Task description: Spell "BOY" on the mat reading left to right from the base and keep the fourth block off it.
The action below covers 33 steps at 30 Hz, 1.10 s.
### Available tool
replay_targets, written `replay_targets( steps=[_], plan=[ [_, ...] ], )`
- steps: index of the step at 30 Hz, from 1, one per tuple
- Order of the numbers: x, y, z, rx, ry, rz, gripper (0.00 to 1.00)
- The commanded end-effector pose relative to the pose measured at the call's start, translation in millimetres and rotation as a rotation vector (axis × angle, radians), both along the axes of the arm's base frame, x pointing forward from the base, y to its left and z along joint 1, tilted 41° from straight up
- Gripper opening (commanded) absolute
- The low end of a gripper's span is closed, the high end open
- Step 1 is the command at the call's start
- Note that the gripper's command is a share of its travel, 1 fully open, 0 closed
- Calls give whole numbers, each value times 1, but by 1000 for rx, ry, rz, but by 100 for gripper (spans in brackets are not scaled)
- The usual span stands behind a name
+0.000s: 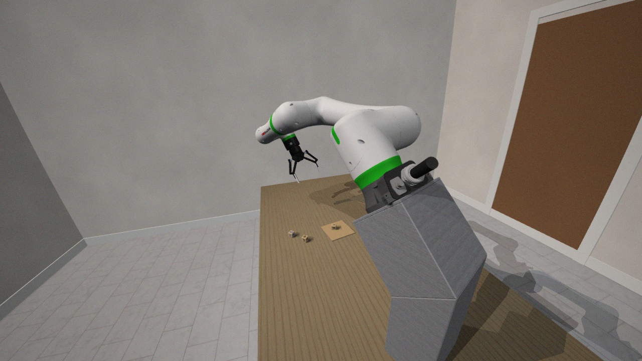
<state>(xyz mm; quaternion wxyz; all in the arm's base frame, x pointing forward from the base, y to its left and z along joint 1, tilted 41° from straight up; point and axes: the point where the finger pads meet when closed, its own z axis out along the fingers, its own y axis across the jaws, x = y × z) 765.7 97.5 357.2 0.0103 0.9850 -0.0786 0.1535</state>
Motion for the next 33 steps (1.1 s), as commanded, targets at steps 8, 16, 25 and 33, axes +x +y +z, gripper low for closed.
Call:
replay_targets(
  steps=[8, 16, 25, 33],
  plan=[
    [35, 21, 0, 12, -60, -48, 100],
    [44, 27, -2, 18, -83, -63, 100],
    [50, 33, -5, 24, -105, -79, 100],
    [50, 33, -5, 24, -105, -79, 100]
  ],
)
